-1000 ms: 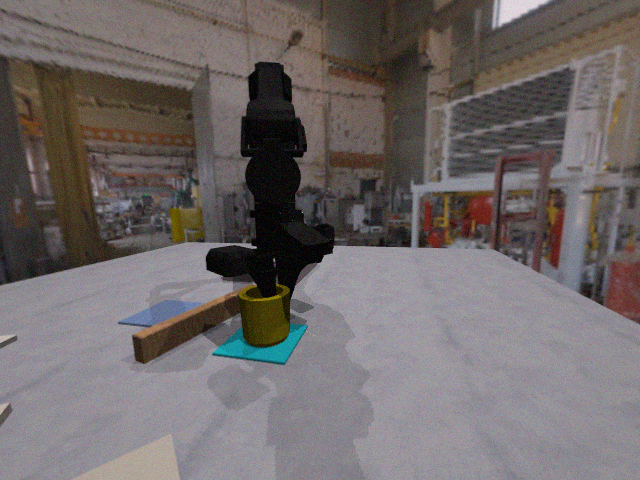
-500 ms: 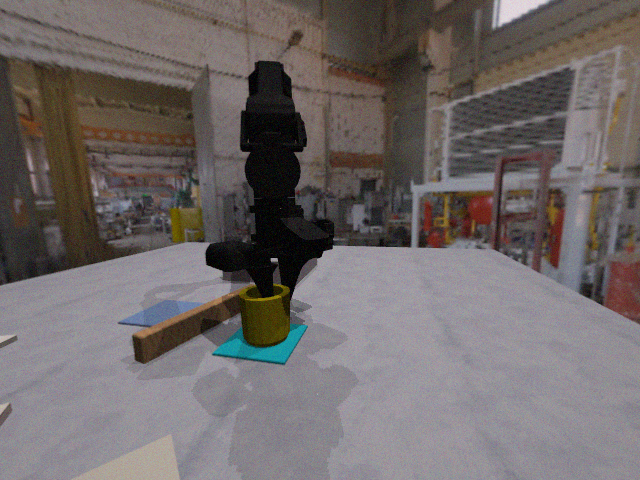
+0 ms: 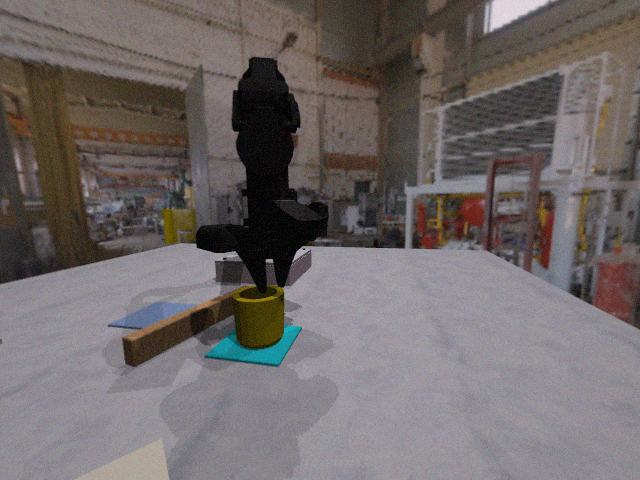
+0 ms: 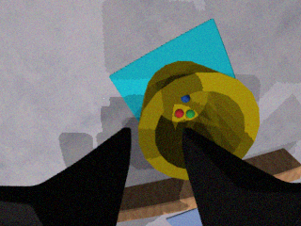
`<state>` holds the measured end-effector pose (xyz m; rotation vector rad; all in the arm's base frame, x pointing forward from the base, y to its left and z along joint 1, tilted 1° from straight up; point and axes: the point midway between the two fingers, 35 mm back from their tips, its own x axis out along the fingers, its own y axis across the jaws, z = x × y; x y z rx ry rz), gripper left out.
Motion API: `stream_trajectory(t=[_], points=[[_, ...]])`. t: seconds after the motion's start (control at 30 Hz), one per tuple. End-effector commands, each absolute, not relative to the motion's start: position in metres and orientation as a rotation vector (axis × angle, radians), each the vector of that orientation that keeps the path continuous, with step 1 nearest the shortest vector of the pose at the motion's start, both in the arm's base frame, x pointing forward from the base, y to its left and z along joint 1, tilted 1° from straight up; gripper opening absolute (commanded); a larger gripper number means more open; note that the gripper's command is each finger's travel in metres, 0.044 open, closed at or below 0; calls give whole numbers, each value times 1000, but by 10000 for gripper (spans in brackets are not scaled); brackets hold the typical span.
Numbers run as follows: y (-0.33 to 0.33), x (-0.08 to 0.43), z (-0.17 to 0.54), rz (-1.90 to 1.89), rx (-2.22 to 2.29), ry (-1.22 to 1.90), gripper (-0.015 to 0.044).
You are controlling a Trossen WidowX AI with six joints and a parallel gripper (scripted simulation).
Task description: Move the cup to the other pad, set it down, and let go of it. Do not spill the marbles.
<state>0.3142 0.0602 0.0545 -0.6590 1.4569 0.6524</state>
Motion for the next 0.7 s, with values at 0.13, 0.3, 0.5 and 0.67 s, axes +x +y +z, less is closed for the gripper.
stream_trajectory(t=[0.13,0.3,0.5,0.67], points=[[60,314,70,652,-655,1451,147],[60,314,77,652,-655,1452,147],[59,313,74,650,-657,1456,225],[59,313,74,650,-657,1456,357]])
